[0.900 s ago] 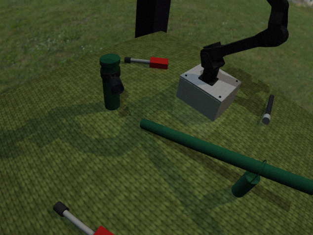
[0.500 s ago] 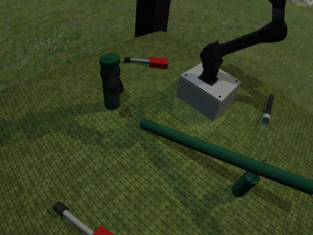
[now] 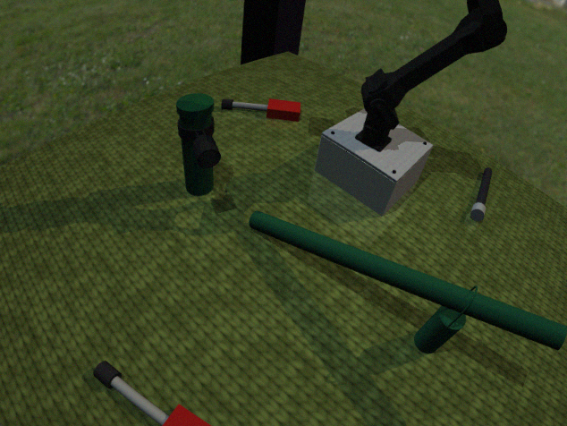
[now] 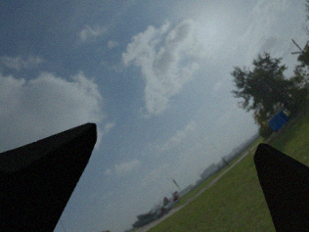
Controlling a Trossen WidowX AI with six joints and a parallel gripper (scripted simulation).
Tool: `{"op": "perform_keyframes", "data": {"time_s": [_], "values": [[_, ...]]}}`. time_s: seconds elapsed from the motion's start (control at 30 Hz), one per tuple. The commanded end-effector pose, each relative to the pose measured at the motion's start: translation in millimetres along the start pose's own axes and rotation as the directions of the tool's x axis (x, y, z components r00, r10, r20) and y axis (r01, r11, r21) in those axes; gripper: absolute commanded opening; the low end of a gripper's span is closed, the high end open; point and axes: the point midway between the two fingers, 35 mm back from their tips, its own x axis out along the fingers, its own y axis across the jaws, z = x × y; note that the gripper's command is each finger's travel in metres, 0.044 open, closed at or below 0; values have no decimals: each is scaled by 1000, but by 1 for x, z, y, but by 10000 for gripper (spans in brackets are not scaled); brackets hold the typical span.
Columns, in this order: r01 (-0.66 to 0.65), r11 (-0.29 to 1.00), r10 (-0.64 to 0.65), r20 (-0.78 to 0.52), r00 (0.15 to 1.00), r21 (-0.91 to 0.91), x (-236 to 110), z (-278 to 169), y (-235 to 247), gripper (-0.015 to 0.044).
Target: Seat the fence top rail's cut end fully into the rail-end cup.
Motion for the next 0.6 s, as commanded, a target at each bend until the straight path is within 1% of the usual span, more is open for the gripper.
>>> {"op": "perform_keyframes", "data": {"time_s": [0.0, 0.13, 0.2, 0.3, 0.43, 0.57], "values": [[162, 986, -165, -120, 979, -36, 4, -42, -50, 440], [281, 952, -305, -272, 913, -123, -4, -93, -88, 440], [320, 929, -367, -356, 859, -184, -14, -122, -104, 440], [343, 893, -446, -481, 755, -291, -34, -165, -125, 440], [293, 849, -524, -631, 572, -440, -72, -220, -143, 440], [152, 814, -574, -740, 351, -560, -122, -266, -152, 440]]}}
